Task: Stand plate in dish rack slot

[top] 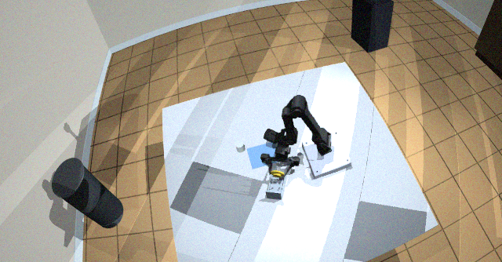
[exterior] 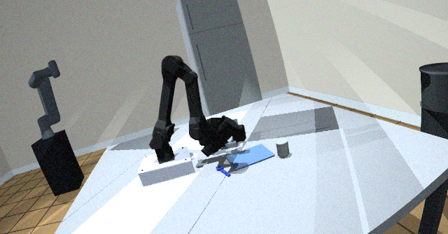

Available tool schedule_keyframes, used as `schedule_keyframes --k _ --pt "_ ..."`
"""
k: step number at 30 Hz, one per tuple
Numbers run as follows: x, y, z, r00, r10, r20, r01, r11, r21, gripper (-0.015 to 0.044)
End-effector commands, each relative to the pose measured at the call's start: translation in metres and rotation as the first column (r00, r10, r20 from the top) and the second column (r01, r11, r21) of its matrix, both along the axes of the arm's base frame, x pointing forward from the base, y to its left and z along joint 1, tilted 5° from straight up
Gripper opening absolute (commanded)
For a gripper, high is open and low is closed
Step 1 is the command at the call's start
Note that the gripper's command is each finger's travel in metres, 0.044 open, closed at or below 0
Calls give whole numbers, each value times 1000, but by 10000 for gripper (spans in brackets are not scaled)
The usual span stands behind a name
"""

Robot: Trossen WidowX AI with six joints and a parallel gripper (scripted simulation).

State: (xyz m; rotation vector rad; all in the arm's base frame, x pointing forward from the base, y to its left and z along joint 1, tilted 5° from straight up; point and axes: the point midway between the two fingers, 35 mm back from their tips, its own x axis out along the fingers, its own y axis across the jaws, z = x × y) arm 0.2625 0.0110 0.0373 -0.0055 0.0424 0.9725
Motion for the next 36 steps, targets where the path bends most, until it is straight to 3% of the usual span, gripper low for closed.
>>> schedule_keyframes --k 1,36 --pt "2 2 0 1000 -1 -1 1 1000 -1 0" --pt "3 5 1 1000 -2 -1 2 1000 2 0"
